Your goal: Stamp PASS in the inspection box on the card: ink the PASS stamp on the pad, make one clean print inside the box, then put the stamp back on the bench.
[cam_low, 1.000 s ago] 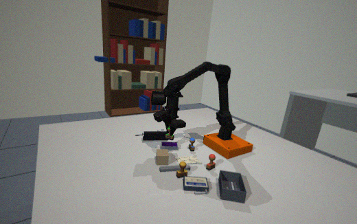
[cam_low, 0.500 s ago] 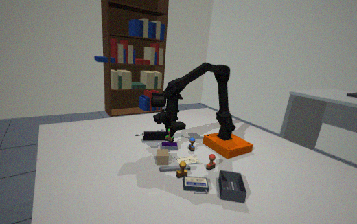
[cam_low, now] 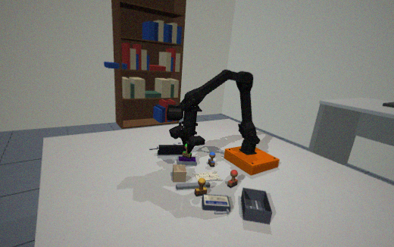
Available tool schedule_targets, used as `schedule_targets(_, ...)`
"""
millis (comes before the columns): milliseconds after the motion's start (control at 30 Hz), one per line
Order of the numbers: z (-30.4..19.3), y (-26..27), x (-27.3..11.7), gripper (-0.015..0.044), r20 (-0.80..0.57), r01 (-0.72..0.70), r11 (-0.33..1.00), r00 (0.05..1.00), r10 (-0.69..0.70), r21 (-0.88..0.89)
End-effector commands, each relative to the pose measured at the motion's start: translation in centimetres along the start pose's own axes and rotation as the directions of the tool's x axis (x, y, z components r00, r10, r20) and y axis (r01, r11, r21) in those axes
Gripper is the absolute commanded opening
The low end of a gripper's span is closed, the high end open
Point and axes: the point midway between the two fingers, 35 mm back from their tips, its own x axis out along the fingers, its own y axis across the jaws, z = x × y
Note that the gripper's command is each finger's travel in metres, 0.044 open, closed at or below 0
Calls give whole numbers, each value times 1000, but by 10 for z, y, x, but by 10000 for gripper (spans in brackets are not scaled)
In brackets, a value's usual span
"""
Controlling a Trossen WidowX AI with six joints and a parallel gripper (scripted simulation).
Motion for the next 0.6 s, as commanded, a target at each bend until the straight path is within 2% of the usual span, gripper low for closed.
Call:
schedule_targets(0, -2, 0, 4, 0, -6, 2, 1000, 1000, -2, -1)
schedule_targets(567, -2, 0, 10, 0, -6, 2, 1000, 1000, -2, 0)
